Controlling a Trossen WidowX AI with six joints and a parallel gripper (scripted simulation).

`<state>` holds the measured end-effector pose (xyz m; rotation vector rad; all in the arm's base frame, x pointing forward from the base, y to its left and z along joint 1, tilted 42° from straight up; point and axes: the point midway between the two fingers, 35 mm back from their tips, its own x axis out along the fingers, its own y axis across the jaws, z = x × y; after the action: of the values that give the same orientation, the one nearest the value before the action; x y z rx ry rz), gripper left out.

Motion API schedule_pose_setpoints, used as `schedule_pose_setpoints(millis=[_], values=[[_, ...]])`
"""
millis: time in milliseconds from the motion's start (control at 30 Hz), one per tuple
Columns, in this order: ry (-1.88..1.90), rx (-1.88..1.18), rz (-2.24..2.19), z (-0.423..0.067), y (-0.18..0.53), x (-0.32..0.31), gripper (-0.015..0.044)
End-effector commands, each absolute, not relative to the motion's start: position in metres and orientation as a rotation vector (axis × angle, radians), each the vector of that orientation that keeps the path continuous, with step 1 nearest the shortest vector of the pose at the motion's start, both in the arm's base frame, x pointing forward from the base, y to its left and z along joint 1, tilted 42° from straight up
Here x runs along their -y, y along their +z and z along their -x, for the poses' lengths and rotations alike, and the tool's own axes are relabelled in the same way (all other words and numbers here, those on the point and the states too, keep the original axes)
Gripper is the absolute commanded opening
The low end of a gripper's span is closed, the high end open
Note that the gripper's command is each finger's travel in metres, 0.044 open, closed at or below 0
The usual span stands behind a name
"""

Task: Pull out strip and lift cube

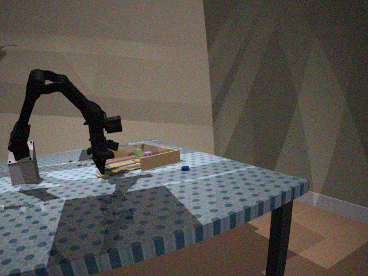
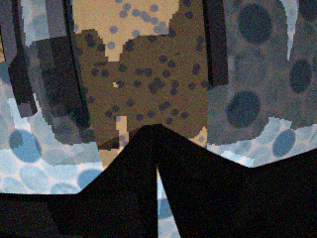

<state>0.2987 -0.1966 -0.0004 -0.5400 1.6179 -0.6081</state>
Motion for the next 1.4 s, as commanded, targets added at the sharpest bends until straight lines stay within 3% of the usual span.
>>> schedule_pose_setpoints(millis=[0,1367], values=[[-0.607,-1.640,0.535,-0.286,-0.004,0.199,0.0000],[-0.606,-1.644,0.536,-0.224,0.004,0.194,0.0000]])
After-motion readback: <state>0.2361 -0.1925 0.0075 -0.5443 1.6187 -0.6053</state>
